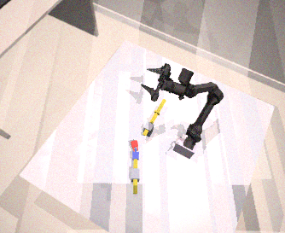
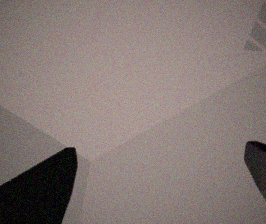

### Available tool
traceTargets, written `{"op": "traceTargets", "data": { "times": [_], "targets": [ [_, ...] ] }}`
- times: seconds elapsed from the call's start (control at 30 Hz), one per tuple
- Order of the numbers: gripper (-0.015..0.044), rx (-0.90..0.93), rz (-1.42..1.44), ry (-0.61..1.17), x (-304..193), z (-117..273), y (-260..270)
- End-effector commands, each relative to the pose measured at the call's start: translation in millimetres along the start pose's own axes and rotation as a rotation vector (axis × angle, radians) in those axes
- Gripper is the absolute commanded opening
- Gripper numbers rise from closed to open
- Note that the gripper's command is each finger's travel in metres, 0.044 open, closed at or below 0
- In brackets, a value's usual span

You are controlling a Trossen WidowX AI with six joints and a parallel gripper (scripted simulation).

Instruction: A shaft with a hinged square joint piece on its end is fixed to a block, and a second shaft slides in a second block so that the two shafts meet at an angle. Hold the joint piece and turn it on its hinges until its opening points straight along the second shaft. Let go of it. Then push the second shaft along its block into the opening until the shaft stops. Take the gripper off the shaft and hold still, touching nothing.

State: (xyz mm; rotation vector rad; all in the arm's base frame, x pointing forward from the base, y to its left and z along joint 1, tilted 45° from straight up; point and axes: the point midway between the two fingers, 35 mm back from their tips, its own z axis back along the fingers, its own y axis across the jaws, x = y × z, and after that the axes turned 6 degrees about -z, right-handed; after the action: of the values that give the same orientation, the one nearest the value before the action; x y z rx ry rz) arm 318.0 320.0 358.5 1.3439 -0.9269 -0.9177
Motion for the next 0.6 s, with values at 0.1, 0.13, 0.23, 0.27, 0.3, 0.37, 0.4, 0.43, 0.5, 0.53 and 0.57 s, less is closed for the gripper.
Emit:
{"op": "traceTargets", "data": {
  "times": [0.1, 0.13, 0.23, 0.27, 0.3, 0.37, 0.4, 0.43, 0.5, 0.53, 0.57],
  "targets": [
    [0.0440, -0.007, 0.008, -0.002, 0.1, -1.2, -1.9],
    [0.0440, -0.017, 0.019, -0.004, 0.2, -2.8, -4.4],
    [0.0440, -0.067, 0.075, -0.015, 1.1, -10.7, -17.7],
    [0.0440, -0.090, 0.100, -0.019, 1.7, -14.1, -23.7],
    [0.0440, -0.113, 0.125, -0.023, 2.5, -17.4, -29.8],
    [0.0440, -0.161, 0.173, -0.031, 3.9, -23.6, -42.0],
    [0.0440, -0.185, 0.196, -0.034, 4.7, -26.6, -48.1],
    [0.0440, -0.209, 0.220, -0.037, 5.7, -29.4, -54.3],
    [0.0440, -0.257, 0.267, -0.043, 7.9, -34.6, -66.7],
    [0.0440, -0.282, 0.291, -0.045, 9.2, -37.0, -72.9],
    [0.0440, -0.306, 0.314, -0.047, 10.6, -39.3, -79.1]
  ]
}}
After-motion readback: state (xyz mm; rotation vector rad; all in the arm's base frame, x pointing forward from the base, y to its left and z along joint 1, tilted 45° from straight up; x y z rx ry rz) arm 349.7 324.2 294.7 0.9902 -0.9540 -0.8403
